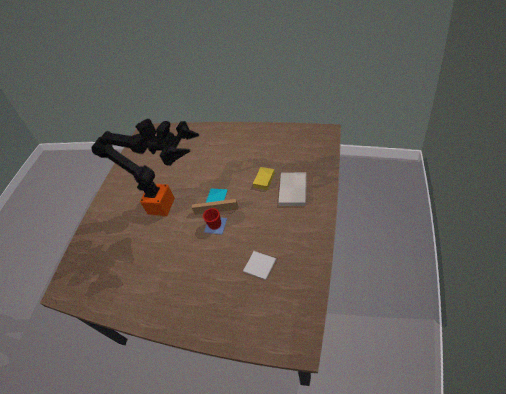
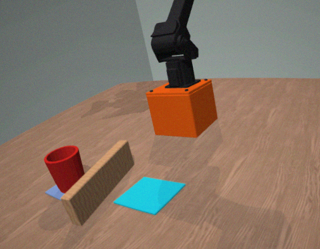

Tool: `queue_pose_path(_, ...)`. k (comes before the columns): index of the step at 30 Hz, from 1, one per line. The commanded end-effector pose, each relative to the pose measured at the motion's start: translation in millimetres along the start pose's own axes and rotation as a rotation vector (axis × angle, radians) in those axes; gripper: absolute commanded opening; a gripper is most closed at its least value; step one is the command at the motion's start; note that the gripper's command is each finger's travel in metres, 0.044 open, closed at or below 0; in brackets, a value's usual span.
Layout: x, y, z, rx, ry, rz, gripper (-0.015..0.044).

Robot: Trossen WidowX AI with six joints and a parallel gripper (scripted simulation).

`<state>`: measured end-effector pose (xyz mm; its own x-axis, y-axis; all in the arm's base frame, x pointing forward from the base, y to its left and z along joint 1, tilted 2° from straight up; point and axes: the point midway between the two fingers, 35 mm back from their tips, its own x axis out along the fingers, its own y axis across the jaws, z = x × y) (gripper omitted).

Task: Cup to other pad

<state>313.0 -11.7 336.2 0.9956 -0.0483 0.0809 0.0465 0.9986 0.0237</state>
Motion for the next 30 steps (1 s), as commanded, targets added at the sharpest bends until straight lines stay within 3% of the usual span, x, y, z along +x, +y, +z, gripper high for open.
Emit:
queue_pose_path(1,0.8,-0.3,-1.5,0.005,0.007,-0.001,0.0374)
queue_pose_path(5,17.2,-7.1,-37.0,0.123,0.171,-0.034,0.0269)
queue_pose_path(10,33.8,-26.4,-128.6,0.425,0.565,-0.205,0.0148)
queue_pose_path(16,22.5,-46.4,-219.8,0.776,0.949,-0.559,0.0148)
queue_pose_path(23,-27.2,-63.3,-297.5,1.068,1.27,-1.158,0.0148)
queue_pose_path(30,-33.3,-64.5,-302.8,1.086,1.292,-1.224,0.0148)
